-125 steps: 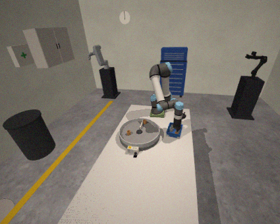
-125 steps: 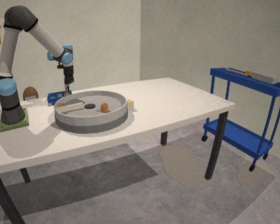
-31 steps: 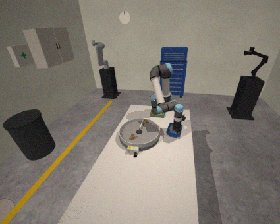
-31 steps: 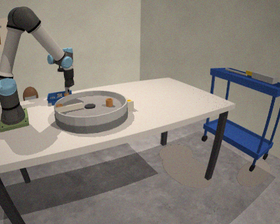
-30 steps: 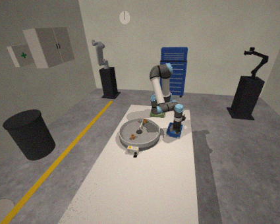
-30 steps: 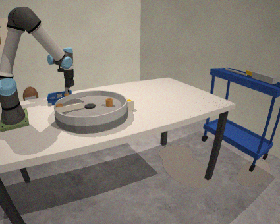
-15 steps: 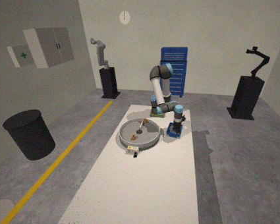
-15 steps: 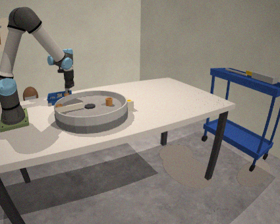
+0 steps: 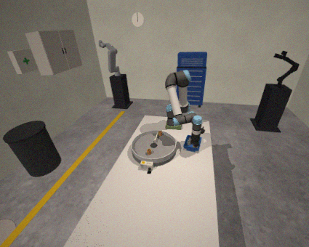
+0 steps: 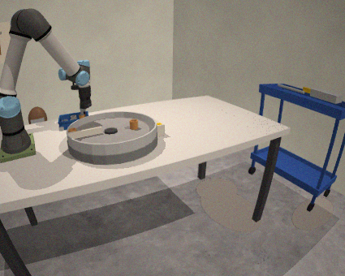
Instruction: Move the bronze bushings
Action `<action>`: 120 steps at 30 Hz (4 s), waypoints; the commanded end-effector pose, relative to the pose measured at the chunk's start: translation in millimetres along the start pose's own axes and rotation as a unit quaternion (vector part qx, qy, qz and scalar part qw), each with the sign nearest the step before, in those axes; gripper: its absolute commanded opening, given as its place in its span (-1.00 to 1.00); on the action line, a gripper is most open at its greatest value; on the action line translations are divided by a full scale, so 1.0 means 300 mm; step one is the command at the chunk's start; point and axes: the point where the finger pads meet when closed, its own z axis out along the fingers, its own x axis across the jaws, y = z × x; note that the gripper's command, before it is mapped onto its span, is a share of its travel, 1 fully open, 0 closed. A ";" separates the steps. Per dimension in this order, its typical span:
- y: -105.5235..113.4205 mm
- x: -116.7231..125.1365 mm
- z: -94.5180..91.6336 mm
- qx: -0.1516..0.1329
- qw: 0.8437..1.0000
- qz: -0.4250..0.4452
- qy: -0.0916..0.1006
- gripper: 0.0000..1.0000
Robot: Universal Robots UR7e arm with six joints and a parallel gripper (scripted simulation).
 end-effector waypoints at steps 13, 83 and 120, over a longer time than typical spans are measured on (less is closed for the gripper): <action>0.001 0.001 -0.002 0.000 1.000 0.000 0.001 -1.00; 0.000 0.001 -0.242 0.000 1.000 0.000 0.001 -1.00; 0.000 0.001 -0.389 0.000 1.000 0.000 0.001 -1.00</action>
